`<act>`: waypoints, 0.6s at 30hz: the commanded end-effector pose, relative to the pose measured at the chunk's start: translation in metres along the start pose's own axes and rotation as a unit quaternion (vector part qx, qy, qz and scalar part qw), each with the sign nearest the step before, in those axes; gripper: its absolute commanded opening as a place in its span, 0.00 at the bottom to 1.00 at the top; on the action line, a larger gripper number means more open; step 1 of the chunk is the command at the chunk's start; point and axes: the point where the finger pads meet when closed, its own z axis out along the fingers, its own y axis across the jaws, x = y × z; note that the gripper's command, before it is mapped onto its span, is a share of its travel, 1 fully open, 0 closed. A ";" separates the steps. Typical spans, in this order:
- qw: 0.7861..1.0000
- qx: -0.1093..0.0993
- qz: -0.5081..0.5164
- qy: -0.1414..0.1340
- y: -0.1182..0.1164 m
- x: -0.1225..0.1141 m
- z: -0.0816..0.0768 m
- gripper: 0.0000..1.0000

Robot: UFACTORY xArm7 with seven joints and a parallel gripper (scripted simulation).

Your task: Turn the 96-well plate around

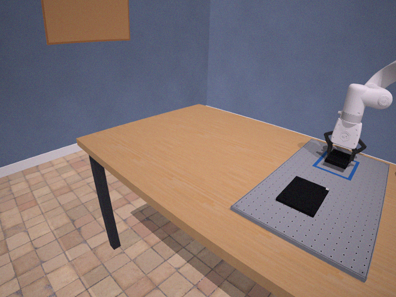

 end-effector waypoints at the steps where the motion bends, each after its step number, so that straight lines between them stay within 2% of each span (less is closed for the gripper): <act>1: 1.000 0.002 0.000 0.000 -0.002 0.000 -0.002 0.00; 7: 1.000 0.002 0.000 0.000 -0.002 0.000 -0.004 0.00; 18: 1.000 0.002 0.000 0.000 -0.001 0.000 -0.022 0.00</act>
